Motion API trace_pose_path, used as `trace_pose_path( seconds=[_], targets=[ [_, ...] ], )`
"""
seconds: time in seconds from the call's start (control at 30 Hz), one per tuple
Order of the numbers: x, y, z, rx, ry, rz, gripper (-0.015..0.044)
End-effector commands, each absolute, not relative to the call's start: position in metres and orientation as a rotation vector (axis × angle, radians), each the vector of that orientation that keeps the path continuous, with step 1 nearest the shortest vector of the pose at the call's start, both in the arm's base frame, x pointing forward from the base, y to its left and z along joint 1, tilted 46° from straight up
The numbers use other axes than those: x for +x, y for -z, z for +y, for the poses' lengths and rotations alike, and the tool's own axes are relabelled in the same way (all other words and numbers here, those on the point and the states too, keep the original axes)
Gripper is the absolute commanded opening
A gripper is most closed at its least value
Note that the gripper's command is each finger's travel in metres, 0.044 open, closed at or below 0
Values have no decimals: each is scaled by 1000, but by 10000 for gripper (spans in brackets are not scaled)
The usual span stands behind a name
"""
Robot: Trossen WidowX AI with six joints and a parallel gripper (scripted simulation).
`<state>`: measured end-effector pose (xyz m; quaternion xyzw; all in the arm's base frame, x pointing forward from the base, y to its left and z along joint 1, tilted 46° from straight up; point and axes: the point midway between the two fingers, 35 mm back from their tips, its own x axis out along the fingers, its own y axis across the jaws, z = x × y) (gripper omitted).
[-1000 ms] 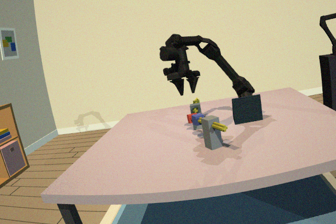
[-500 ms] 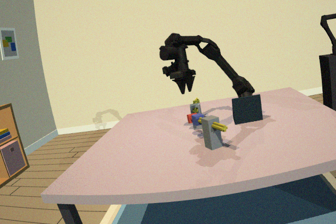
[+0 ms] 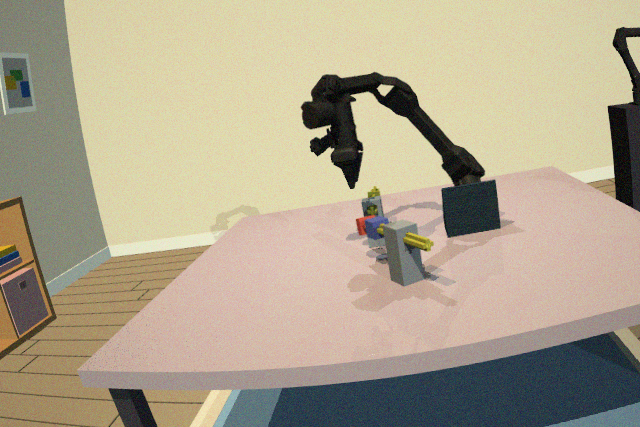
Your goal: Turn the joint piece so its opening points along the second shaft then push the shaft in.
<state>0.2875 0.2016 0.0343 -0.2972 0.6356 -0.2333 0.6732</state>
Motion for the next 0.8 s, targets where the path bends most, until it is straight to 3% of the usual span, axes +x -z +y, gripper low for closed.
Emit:
trace_pose_path(
  seconds=[0.0, 0.77],
  targets=[
    [287, -33, 198, -644, 551, 1423, 440],
    [290, -27, 184, 76, 997, 1182, 440]
  ],
)
